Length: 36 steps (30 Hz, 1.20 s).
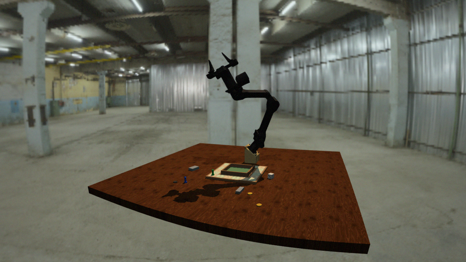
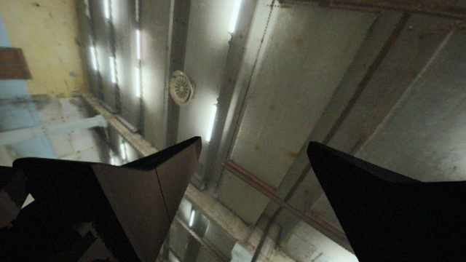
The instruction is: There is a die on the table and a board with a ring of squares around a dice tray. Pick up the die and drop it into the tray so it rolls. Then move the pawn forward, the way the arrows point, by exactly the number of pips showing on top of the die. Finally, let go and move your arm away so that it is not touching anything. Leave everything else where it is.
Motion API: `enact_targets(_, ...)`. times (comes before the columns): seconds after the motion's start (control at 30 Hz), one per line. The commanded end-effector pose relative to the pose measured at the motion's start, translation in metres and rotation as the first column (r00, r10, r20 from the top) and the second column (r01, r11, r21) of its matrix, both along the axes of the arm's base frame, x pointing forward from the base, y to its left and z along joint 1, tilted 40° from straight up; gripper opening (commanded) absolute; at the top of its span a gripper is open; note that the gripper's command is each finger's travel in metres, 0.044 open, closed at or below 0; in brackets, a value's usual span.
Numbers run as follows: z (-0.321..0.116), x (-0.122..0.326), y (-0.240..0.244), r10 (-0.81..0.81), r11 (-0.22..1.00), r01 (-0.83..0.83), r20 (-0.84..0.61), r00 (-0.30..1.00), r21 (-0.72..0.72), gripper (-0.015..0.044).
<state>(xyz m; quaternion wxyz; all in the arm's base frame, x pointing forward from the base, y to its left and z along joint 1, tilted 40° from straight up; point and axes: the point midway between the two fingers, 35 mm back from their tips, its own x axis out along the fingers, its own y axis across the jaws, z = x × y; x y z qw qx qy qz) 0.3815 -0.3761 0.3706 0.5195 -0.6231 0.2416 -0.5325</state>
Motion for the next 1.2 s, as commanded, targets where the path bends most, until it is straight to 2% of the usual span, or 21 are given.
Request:
enact_targets(0.0, 0.000, 0.001, 0.001, 0.005, 1.000, -0.005, 0.000, 1.000, 0.003, 0.0374)
enact_targets(0.13, -0.010, 0.027, 0.022, 0.133, 0.988, -0.134, 0.015, 0.991, 0.071, 0.0275)
enact_targets(0.3, -0.039, 0.080, 0.081, 0.397, 0.877, -0.404, 0.081, 0.914, 0.259, 0.0275)
enact_targets(0.47, -0.073, 0.116, 0.144, 0.584, 0.657, -0.588, 0.175, 0.793, 0.472, 0.0275)
enact_targets(0.6, -0.103, 0.131, 0.201, 0.659, 0.422, -0.647, 0.275, 0.700, 0.635, 0.0275)
enact_targets(0.73, -0.132, 0.133, 0.258, 0.668, 0.170, -0.625, 0.378, 0.642, 0.762, 0.0275)
enact_targets(0.87, -0.158, 0.124, 0.314, 0.628, -0.074, -0.536, 0.457, 0.630, 0.841, 0.0275)
enact_targets(1.0, -0.182, 0.104, 0.367, 0.560, -0.294, -0.393, 0.490, 0.668, 0.871, 0.0275)
enact_targets(1.17, -0.208, 0.061, 0.428, 0.468, -0.513, -0.165, 0.435, 0.769, 0.843, 0.0275)
